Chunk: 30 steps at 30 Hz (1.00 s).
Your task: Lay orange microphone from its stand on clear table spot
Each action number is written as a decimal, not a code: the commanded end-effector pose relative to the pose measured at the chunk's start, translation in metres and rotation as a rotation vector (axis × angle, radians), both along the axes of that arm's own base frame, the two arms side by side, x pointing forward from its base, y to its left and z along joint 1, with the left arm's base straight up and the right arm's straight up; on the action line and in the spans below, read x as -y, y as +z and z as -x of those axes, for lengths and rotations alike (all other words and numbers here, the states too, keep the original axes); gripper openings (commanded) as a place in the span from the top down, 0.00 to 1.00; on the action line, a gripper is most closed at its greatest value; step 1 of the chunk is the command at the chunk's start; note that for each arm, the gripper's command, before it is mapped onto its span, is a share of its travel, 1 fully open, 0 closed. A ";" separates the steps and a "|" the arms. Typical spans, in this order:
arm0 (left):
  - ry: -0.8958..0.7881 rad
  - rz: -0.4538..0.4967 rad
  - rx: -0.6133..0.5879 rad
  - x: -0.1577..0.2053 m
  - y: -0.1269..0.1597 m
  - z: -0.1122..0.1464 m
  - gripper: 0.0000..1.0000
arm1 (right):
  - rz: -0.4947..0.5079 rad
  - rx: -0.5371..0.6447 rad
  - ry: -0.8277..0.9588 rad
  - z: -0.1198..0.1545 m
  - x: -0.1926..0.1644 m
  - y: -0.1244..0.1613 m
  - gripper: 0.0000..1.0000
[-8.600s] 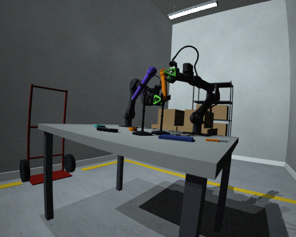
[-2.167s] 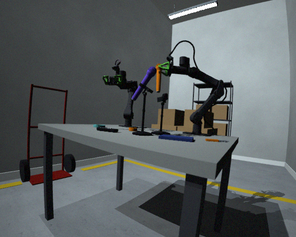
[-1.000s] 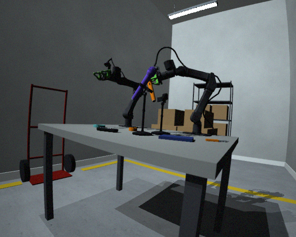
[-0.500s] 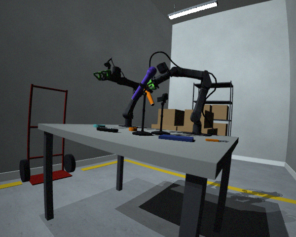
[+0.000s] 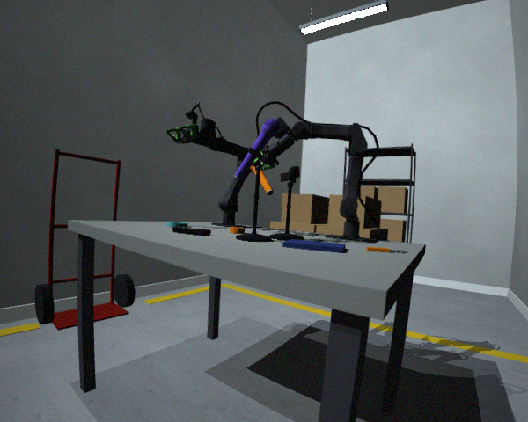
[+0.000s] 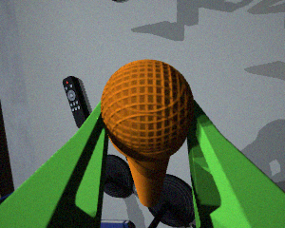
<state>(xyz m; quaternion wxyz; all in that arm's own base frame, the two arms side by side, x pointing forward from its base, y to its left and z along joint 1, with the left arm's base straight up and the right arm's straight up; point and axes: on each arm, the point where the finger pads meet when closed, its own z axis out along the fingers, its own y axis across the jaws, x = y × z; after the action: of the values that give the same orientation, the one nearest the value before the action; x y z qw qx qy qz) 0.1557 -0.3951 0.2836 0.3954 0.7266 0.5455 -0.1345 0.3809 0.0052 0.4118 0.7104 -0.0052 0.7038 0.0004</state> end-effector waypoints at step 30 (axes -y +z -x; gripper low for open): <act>-0.294 -0.408 0.029 0.034 -0.098 0.035 1.00 | 0.006 0.017 -0.012 0.004 0.003 0.006 0.02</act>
<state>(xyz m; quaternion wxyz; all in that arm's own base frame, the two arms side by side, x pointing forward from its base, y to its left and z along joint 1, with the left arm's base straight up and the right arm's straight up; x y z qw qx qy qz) 0.1201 -0.4224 0.1804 0.2246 0.8535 0.4642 -0.0753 0.3809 0.0052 0.4118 0.7104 -0.0052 0.7038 0.0004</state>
